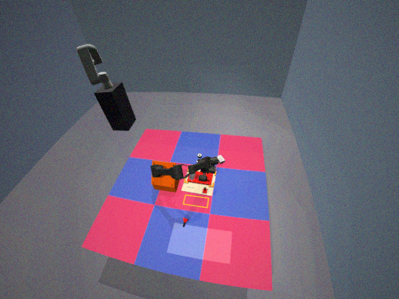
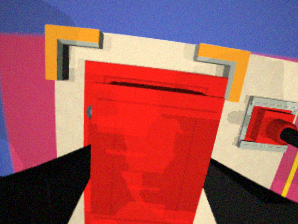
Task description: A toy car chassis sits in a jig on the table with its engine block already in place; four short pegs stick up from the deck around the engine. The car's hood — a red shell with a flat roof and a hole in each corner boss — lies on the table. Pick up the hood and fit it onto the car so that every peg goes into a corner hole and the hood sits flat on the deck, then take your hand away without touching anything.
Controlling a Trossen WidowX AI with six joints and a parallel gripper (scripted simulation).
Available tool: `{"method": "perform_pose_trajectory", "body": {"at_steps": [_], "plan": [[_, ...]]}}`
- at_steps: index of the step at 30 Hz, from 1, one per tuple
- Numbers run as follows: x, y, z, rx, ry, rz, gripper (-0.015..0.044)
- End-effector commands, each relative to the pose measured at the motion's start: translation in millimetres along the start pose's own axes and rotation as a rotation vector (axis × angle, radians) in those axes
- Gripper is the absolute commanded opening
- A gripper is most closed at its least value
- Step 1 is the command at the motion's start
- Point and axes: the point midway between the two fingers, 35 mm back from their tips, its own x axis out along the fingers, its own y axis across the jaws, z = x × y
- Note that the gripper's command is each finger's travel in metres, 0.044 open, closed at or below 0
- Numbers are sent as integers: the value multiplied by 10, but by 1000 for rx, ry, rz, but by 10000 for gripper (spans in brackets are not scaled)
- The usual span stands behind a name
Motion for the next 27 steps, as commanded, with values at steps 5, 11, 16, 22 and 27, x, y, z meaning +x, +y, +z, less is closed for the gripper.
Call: {"method": "perform_pose_trajectory", "body": {"at_steps": [5, 11, 16, 22, 27], "plan": [[36, -3, -6, -5, 0, -3, 0], [63, -3, -6, -5, 0, -3, 0], [85, -3, -6, -5, 0, -4, 0], [71, -1, -1, 0, 0, 0, 0], [76, 0, -2, 0, 0, 0, 131]]}}
